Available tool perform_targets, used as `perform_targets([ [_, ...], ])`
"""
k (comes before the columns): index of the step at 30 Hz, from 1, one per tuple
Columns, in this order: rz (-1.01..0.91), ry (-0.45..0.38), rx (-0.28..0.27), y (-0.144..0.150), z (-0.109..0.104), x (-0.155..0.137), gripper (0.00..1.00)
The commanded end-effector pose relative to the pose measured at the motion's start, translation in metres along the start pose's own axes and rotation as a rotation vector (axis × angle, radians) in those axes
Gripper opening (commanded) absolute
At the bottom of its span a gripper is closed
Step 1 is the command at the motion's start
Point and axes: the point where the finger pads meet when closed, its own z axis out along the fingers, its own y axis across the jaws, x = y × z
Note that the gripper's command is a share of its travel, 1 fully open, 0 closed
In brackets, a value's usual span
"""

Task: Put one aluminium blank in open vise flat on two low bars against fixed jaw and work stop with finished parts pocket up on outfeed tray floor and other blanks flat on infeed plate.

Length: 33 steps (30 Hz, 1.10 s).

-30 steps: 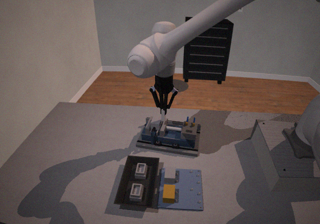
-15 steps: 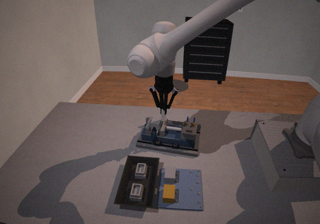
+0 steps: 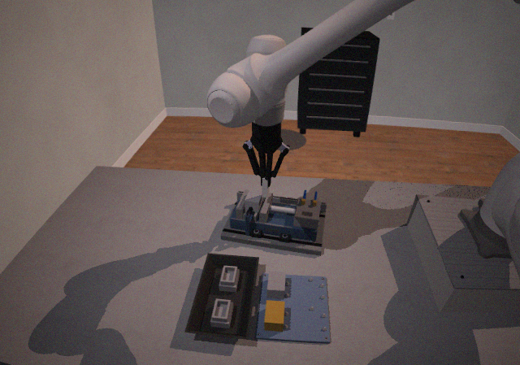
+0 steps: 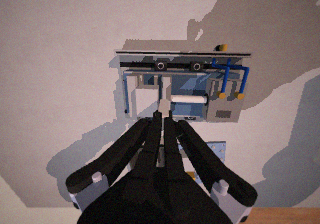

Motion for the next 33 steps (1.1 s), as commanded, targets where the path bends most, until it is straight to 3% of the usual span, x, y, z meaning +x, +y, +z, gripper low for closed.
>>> perform_targets([
  [1,-0.002,-0.002,-0.002,0.0027,0.0046,-0.0004,0.0],
  [33,-0.002,-0.002,-0.002,0.0054,0.0046,-0.0008,0.0],
])
